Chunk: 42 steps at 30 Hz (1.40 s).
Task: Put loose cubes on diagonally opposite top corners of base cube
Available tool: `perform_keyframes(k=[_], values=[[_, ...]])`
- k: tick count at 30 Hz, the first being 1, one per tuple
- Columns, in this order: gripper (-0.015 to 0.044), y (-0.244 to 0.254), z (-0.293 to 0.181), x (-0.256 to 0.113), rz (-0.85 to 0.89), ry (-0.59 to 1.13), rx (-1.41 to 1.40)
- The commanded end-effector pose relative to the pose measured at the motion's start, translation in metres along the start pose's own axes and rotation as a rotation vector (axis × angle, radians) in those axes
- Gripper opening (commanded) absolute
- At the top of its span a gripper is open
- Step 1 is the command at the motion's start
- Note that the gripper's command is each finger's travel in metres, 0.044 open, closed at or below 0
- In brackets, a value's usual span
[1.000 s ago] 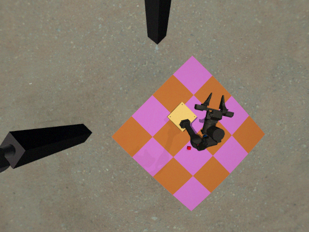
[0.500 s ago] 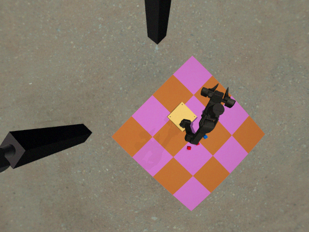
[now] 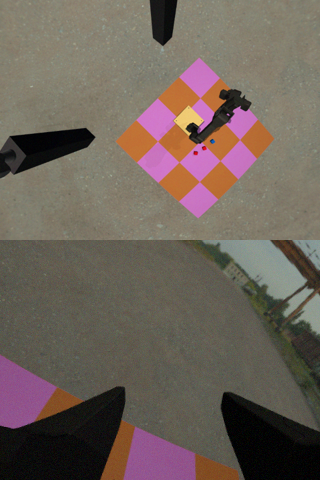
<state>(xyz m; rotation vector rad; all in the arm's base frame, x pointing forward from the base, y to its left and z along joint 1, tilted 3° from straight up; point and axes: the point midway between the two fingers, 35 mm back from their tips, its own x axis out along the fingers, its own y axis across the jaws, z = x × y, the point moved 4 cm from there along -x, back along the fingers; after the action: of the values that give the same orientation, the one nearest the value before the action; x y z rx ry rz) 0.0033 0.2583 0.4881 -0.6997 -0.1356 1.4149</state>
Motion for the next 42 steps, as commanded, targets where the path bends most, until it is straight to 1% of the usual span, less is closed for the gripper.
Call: perform_keyframes(k=[1,11,16,21,31,42], values=[[0.0265,-0.006,-0.019,0.020,-0.017,0.087,-0.027],[0.0265,-0.041,-0.093,0.065,-0.073,0.366,-0.055],[0.0265,-0.060,-0.136,0.078,-0.084,0.503,-0.047],[0.0265,-0.078,-0.183,0.084,-0.084,0.636,-0.024],[0.0265,-0.106,-0.279,0.072,-0.056,0.879,0.066],[0.0265,-0.117,-0.382,0.030,0.009,1.094,0.232]])
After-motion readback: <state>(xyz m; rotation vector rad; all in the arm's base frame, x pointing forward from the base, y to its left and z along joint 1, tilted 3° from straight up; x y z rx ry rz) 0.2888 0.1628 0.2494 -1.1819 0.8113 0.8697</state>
